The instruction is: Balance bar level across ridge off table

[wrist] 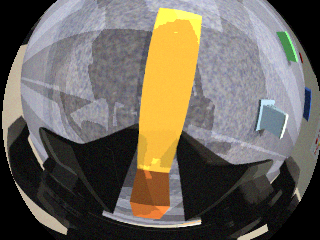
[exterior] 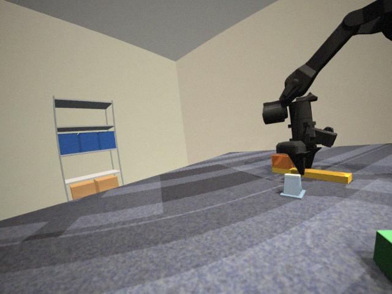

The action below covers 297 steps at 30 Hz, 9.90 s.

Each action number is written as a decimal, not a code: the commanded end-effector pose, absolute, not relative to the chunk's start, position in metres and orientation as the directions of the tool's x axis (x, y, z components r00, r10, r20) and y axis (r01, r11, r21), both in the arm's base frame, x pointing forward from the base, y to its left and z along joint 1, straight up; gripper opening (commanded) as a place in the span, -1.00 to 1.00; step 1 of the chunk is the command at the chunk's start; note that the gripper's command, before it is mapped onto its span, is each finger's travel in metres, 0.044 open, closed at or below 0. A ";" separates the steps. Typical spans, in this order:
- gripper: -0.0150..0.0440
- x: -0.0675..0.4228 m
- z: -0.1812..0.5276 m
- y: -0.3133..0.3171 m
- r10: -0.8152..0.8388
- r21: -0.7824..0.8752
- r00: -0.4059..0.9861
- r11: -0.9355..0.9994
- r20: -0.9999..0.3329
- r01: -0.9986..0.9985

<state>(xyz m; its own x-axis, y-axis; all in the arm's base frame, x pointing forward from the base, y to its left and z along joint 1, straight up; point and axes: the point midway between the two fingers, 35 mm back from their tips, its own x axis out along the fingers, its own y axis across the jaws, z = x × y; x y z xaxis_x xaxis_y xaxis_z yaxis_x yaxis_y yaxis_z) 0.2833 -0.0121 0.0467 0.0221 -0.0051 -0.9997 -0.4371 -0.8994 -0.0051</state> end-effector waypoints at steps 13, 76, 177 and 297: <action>-0.49 0.287 0.075 -0.012 -0.003 -0.007 0.023 -0.900 -1.000 -0.436; -0.49 0.297 0.143 0.117 0.010 -0.026 0.025 -0.124 -1.000 -0.992; -0.49 0.310 0.097 0.162 0.013 -0.023 0.026 0.171 -1.000 -0.985; -0.49 0.310 0.092 0.162 0.013 -0.025 0.028 0.169 -1.000 -0.985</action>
<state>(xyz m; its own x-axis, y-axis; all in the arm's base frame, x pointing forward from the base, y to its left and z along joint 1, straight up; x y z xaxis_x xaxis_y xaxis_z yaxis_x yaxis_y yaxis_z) 0.3100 0.1625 0.0923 0.0279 0.0129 -0.9995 -0.9852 0.1693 -0.0253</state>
